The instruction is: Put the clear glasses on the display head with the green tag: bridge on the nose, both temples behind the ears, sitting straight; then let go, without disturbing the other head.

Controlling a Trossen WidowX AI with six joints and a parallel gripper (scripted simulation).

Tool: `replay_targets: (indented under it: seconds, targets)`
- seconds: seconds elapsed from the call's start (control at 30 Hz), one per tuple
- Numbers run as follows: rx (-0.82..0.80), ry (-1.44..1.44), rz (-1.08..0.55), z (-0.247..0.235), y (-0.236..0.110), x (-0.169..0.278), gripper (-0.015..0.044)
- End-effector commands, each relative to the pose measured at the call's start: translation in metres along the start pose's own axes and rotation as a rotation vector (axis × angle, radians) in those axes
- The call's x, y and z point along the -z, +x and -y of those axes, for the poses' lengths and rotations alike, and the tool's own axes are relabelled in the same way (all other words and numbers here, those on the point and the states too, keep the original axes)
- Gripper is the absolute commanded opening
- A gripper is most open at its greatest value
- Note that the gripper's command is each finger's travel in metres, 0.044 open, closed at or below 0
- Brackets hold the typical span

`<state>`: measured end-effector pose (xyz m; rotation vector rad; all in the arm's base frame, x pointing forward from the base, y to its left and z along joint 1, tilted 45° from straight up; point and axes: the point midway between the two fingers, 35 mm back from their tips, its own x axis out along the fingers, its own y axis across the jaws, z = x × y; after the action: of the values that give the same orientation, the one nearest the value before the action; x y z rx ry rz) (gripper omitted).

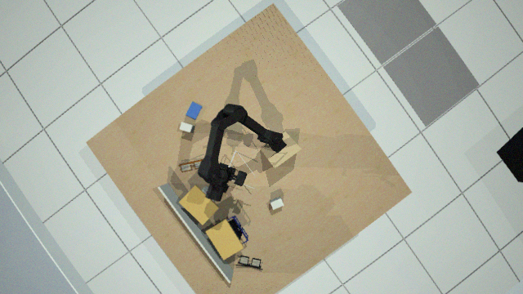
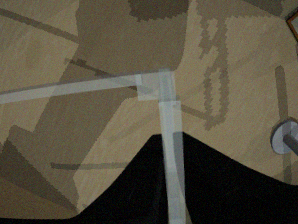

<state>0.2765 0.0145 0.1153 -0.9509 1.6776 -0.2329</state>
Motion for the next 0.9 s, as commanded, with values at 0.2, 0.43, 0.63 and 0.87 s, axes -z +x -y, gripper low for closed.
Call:
replay_targets:
  seconds: [0.2, 0.43, 0.63, 0.87]
  targets:
    - [0.006, 0.373, -0.005, 0.012, 0.001, 0.015, 0.0]
    - [0.009, 0.643, -0.003, 0.021, 0.001, 0.024, 0.0]
    - [0.011, 0.875, 0.0, 0.028, 0.001, 0.032, 0.0]
    - [0.014, 1.145, 0.003, 0.036, 0.001, 0.042, 0.0]
